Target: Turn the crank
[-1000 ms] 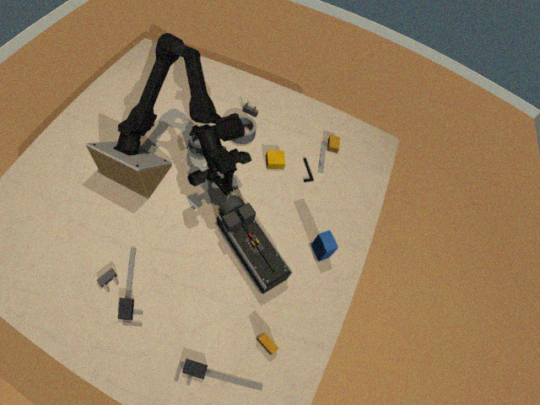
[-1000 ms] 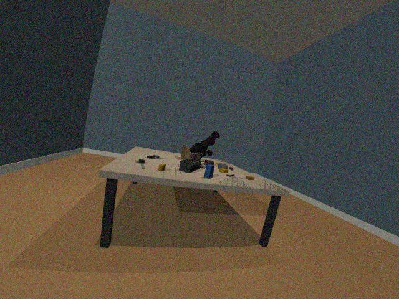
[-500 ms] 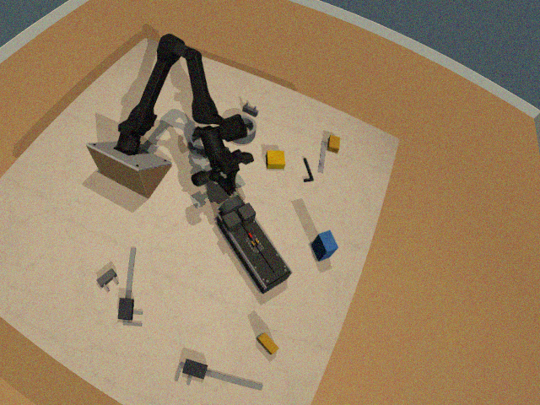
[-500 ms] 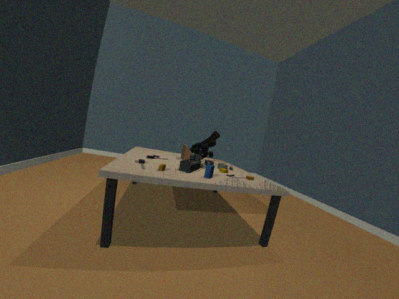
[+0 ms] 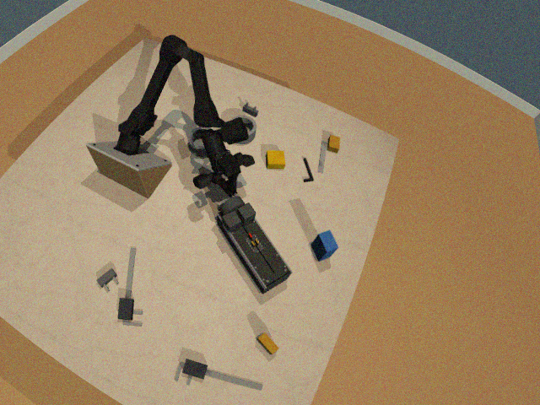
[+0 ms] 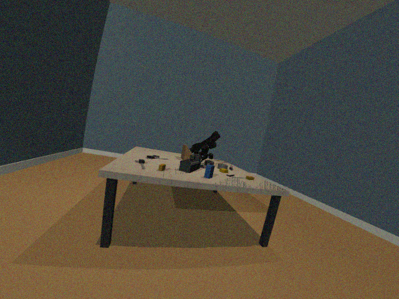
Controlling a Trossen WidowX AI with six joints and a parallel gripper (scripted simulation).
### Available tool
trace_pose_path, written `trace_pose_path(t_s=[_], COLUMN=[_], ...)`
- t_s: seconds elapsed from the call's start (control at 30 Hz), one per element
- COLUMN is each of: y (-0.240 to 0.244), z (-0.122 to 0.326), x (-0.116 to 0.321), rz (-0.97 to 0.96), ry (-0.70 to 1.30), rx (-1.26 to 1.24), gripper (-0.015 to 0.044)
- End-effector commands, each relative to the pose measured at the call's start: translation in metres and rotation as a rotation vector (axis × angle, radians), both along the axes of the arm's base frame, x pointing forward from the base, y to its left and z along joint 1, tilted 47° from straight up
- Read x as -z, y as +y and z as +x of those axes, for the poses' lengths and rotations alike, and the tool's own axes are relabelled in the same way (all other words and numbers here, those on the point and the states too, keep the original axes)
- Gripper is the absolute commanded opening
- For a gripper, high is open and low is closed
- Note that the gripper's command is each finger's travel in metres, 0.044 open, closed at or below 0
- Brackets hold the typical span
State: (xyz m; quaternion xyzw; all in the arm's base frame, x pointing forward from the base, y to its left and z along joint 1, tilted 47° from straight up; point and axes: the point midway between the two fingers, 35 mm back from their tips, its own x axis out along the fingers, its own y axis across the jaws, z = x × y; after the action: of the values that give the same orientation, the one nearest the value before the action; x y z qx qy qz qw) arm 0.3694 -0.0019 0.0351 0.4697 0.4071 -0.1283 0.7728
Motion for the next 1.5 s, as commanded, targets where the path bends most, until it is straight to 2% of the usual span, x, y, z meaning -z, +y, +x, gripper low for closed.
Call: trace_pose_path(t_s=[0.0, 1.13, 1.47], y=[0.0031, 0.0022, 0.0022], z=[0.0005, -0.0002, -0.0002], x=[0.0031, 0.0030, 0.0030], rz=[0.005, 0.000, 0.000], ry=[0.001, 0.000, 0.000], rx=[-0.004, -0.006, -0.006], gripper=[0.0000, 0.0000, 0.0263])
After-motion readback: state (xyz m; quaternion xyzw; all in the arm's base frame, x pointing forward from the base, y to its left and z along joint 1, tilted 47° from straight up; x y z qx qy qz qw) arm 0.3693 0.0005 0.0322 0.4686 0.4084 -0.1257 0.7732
